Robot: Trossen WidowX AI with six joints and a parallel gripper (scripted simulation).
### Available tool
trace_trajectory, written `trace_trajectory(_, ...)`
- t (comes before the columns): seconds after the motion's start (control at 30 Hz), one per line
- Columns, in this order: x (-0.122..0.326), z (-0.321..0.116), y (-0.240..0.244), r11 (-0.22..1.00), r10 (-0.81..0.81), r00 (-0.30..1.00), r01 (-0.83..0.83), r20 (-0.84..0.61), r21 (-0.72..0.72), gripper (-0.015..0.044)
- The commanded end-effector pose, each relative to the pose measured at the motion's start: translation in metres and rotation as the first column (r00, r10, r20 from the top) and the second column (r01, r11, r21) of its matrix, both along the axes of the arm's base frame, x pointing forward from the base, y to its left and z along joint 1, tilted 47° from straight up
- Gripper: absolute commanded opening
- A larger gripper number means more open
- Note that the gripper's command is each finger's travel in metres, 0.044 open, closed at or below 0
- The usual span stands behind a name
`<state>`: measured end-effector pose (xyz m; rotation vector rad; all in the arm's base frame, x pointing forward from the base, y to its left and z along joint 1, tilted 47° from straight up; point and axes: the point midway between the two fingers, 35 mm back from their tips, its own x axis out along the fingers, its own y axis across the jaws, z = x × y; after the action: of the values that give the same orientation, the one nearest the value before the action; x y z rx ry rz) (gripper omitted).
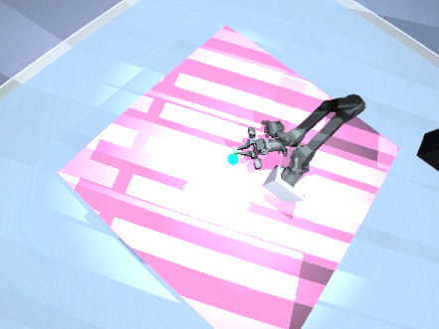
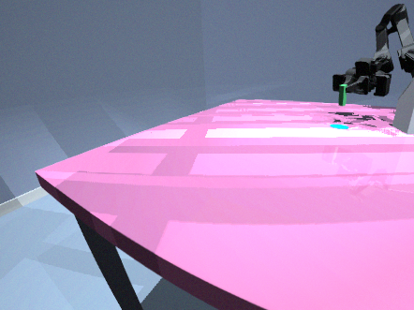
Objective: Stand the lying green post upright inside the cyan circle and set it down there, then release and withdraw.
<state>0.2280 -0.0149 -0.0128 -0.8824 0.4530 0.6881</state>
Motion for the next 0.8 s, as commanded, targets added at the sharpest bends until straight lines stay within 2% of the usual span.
trace_trajectory(0.0,0.002,-0.002,-0.004,1.0,0.009,1.0,-0.009,0.009,0.008,0.0023)
trace_trajectory(0.77,-0.002,-0.028,-0.029,0.997,0.017,0.998,-0.021,0.054,0.072,0.0023)
